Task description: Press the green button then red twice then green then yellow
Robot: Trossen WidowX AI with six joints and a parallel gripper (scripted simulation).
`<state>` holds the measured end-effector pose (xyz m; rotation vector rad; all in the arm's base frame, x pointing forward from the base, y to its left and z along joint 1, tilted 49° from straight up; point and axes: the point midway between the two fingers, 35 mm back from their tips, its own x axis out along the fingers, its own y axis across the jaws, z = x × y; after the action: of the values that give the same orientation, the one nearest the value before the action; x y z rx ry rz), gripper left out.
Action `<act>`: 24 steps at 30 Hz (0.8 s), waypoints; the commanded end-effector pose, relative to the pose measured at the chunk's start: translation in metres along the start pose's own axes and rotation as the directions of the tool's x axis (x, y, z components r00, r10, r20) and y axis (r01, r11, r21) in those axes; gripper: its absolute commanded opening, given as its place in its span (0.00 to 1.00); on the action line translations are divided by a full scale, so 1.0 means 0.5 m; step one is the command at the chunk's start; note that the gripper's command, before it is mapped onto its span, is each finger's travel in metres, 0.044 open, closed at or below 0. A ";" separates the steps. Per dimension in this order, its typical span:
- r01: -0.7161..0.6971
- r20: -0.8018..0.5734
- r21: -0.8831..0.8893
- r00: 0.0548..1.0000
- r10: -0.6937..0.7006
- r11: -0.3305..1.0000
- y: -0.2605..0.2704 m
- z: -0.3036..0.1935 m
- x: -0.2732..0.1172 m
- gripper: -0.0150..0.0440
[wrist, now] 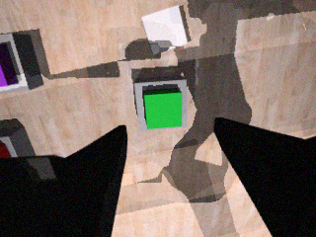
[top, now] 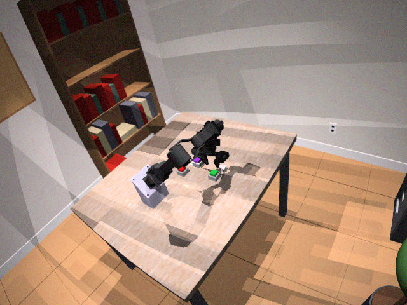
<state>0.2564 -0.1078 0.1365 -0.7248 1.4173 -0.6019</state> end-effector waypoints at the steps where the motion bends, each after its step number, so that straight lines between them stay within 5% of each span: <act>1: -0.003 0.001 -0.005 1.000 0.003 1.000 0.002 -0.005 0.023 0.49; 6: -0.003 0.001 -0.005 1.000 0.003 1.000 0.002 -0.005 0.023 0.29; 24: -0.004 0.001 -0.004 1.000 0.004 1.000 0.003 -0.004 0.050 0.29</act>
<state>0.2580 -0.1227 0.1254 -0.7260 1.4061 -0.6041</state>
